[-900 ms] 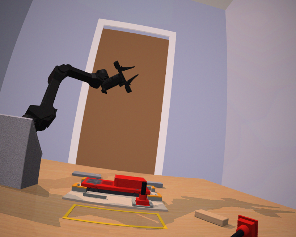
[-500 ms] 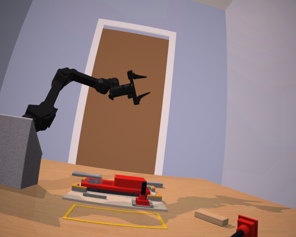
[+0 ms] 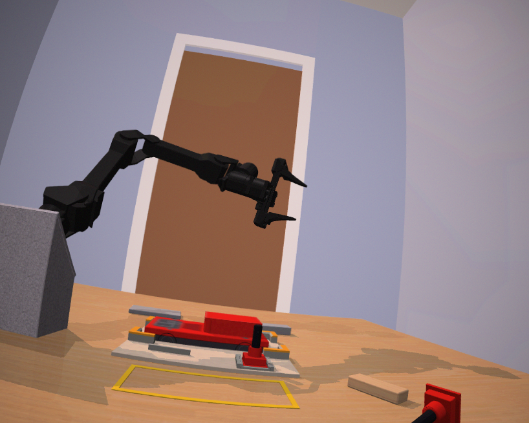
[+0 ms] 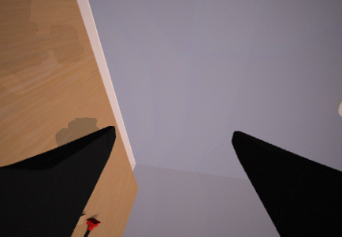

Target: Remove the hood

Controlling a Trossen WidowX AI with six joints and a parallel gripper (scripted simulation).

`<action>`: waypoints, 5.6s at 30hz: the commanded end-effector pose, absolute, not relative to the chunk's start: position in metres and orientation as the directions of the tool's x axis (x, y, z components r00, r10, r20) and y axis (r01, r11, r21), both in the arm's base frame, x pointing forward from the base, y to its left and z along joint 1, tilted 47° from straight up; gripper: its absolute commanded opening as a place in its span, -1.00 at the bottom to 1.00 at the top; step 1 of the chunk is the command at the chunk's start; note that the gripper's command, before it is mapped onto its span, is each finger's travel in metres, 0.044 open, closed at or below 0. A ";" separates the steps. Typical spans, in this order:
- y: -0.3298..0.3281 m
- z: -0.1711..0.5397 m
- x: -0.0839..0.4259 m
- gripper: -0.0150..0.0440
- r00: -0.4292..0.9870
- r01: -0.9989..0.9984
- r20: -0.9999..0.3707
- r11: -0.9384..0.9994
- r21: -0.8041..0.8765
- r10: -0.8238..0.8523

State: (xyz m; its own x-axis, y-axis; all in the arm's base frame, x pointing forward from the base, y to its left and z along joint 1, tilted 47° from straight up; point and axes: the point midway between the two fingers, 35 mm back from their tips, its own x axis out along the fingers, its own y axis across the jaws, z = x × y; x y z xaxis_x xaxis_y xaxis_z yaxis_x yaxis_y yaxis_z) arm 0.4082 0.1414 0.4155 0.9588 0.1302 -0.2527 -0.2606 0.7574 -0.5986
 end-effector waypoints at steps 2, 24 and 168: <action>0.138 0.343 0.421 1.00 0.868 -0.430 -0.459 0.751 -0.500 0.191; 0.106 0.099 0.320 1.00 -0.040 -0.234 -0.708 0.682 0.693 0.705; 0.149 0.052 0.316 -0.49 -0.053 -0.194 -0.683 0.664 0.722 0.728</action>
State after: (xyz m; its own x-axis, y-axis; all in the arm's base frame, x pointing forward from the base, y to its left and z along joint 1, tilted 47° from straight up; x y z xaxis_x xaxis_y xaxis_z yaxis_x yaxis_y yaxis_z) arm 0.3135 0.1514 0.0493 -0.0589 0.7277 -0.6834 -0.1896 0.6640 0.7233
